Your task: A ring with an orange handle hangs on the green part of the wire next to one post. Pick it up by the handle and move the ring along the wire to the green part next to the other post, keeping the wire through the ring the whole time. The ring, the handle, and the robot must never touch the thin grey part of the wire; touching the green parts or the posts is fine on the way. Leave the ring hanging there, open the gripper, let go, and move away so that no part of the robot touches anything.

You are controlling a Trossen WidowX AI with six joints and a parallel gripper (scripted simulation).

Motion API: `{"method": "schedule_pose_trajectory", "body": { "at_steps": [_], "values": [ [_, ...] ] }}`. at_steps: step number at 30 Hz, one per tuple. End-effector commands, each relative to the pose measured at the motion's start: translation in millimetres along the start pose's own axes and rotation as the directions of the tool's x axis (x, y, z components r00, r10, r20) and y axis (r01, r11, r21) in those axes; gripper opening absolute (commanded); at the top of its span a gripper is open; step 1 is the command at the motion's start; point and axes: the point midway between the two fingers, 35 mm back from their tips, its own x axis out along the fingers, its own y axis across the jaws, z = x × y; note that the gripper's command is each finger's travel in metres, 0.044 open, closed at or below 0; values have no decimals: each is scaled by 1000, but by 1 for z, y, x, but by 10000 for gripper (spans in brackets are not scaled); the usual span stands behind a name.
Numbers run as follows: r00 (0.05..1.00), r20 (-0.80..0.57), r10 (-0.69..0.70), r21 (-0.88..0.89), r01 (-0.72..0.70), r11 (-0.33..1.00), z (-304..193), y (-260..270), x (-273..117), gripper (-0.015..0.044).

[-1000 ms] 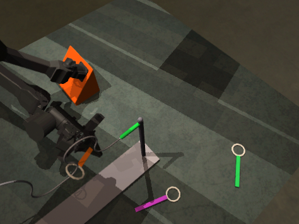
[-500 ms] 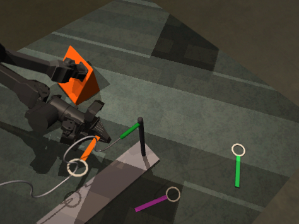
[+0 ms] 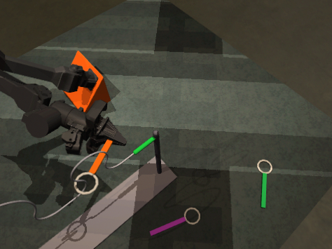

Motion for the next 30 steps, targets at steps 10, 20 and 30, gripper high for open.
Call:
{"method": "schedule_pose_trajectory", "body": {
  "at_steps": [10,20,30],
  "values": [
    [990,-14,141,238,-134,962,6,45,-9,-150],
    [977,-8,212,359,-195,913,13,66,-16,-150],
    [967,0,255,433,-230,871,21,81,-22,-150]
  ]
}}
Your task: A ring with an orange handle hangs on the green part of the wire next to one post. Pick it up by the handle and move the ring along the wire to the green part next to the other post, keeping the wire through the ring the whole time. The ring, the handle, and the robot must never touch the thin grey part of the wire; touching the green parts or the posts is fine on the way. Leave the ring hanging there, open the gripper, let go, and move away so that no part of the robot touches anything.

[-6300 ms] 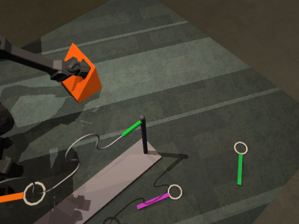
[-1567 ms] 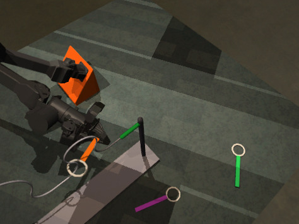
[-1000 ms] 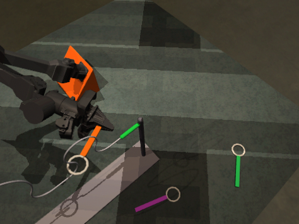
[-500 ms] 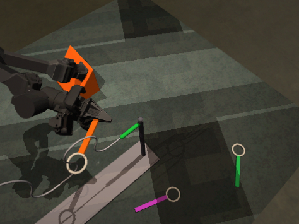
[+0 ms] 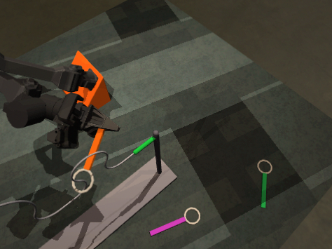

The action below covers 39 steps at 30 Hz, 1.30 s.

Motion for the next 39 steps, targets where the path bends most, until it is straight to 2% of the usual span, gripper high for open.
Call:
{"method": "schedule_pose_trajectory", "body": {
  "at_steps": [1,14,27,39],
  "values": [
    [1000,-5,29,31,-29,999,1,11,-2,-150],
    [1000,-4,20,15,-20,1000,3,21,-4,-150],
    [997,25,-75,-160,78,984,4,10,-3,-150],
    [981,79,-179,-355,195,914,8,-7,-3,-150]
  ]
}}
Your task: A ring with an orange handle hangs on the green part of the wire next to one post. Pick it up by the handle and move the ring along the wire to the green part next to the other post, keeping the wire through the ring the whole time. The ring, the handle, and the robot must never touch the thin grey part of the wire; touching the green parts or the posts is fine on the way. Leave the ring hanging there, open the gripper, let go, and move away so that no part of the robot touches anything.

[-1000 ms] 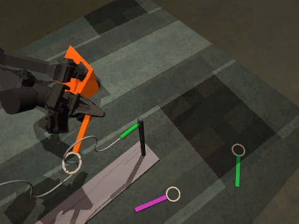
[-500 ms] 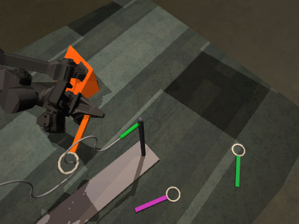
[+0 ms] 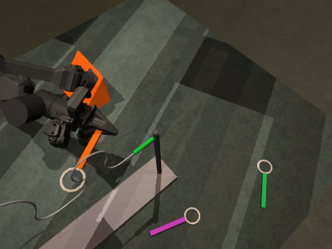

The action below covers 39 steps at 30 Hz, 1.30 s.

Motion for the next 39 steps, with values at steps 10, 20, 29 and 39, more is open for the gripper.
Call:
{"method": "schedule_pose_trajectory", "body": {
  "at_steps": [10,20,29,39],
  "values": [
    [989,52,-138,-264,147,953,3,-20,1,-150],
    [966,116,-231,-444,259,858,10,-36,-1,-150],
    [935,187,-300,-584,352,732,18,-49,-3,-150],
    [892,279,-356,-705,442,554,29,-61,-8,-150]
  ]
}}
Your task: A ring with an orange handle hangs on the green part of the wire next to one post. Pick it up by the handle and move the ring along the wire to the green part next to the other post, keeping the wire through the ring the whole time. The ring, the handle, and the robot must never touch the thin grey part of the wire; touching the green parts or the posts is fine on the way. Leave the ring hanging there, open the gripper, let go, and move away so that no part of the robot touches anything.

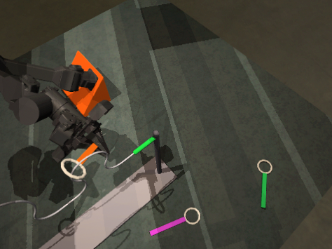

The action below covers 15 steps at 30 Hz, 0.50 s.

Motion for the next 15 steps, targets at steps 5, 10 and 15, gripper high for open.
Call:
{"method": "schedule_pose_trajectory", "body": {
  "at_steps": [5,10,15],
  "values": [
    [995,27,-94,-172,98,980,-1,-15,2,-150],
    [988,52,-146,-270,155,950,1,-23,2,-150],
    [977,82,-195,-363,211,908,4,-31,1,-150]
  ]
}}
